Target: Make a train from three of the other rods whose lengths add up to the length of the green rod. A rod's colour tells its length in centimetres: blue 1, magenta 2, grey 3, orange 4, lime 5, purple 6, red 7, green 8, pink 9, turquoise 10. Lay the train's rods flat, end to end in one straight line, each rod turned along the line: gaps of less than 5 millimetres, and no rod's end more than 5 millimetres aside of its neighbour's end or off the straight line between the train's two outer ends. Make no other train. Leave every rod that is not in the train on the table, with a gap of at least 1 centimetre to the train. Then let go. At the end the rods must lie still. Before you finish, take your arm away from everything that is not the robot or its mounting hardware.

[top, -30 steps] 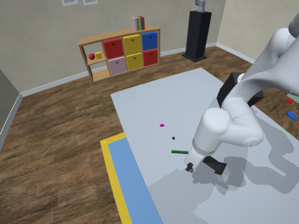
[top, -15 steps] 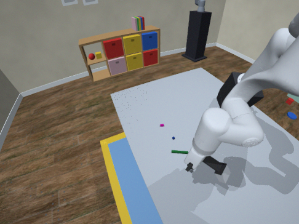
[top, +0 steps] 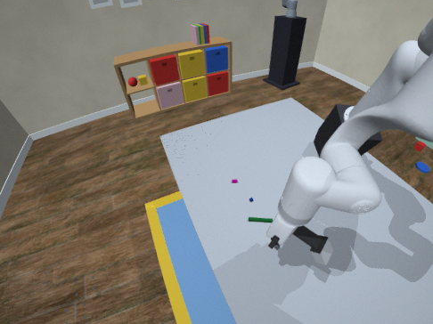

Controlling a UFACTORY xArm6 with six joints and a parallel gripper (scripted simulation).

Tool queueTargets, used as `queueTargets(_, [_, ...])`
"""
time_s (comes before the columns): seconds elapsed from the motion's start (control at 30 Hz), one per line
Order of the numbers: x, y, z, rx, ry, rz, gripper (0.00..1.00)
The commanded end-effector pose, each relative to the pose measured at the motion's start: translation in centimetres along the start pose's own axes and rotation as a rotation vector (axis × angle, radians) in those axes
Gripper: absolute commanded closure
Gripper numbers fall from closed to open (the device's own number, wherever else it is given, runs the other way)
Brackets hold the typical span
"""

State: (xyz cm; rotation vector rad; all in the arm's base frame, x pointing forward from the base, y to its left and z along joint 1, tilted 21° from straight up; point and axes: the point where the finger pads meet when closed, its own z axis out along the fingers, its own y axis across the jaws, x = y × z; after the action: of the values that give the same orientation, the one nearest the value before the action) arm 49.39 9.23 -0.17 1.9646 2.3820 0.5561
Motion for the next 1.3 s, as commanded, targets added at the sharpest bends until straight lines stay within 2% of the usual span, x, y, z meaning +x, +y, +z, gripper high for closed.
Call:
queueTargets(0.0, [0.0,0.1,0.1,-0.004,0.000,0.000,0.76])
queueTargets(1.27, [-0.1,0.0,4.8,-0.004,0.000,0.000,0.76])
